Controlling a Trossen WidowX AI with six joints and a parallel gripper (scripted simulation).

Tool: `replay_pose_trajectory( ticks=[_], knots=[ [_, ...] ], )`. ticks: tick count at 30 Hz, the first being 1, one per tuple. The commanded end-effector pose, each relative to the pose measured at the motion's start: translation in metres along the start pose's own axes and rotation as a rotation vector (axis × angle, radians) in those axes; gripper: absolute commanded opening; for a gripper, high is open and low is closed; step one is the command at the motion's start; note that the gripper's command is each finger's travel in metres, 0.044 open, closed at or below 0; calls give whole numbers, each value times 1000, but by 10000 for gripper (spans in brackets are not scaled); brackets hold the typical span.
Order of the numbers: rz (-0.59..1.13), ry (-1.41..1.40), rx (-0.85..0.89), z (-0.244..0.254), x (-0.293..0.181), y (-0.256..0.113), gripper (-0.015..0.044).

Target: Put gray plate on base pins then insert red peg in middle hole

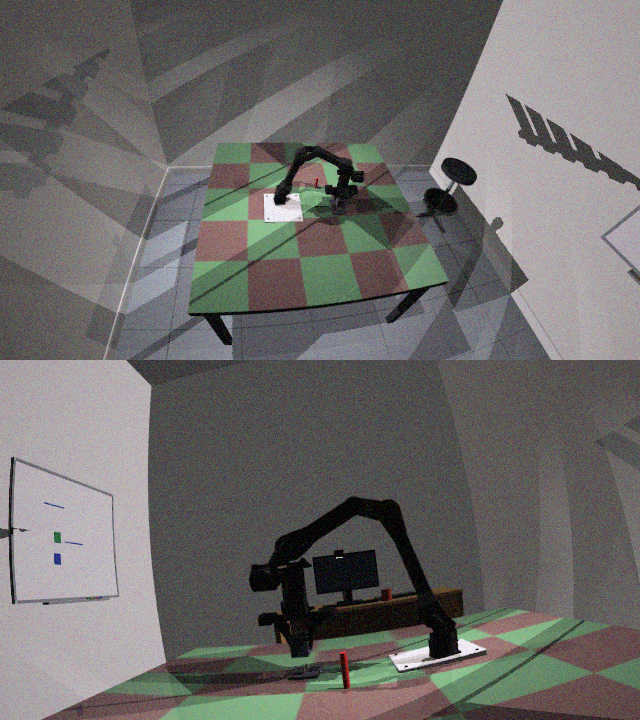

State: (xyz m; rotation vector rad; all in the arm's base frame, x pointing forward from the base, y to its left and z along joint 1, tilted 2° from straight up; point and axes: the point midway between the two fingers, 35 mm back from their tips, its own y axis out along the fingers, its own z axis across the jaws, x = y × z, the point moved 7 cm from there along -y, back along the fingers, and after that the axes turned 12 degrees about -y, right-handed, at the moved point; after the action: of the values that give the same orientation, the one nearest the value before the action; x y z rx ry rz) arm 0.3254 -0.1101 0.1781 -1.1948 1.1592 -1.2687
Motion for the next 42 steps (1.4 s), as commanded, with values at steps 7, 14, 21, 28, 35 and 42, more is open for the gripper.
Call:
replay_pose_trajectory(
  ticks=[7,14,21,28,35,42],
  knots=[
    [4,-5,-3,-1,0,2,0],
    [4,-5,-3,-1,0,2,0],
    [4,-5,-3,-1,0,2,0],
    [4,-5,-3,-1,0,2,0],
    [4,-5,-3,-1,0,11,0],
    [4,-5,-3,-1,0,18,0]
  ],
)
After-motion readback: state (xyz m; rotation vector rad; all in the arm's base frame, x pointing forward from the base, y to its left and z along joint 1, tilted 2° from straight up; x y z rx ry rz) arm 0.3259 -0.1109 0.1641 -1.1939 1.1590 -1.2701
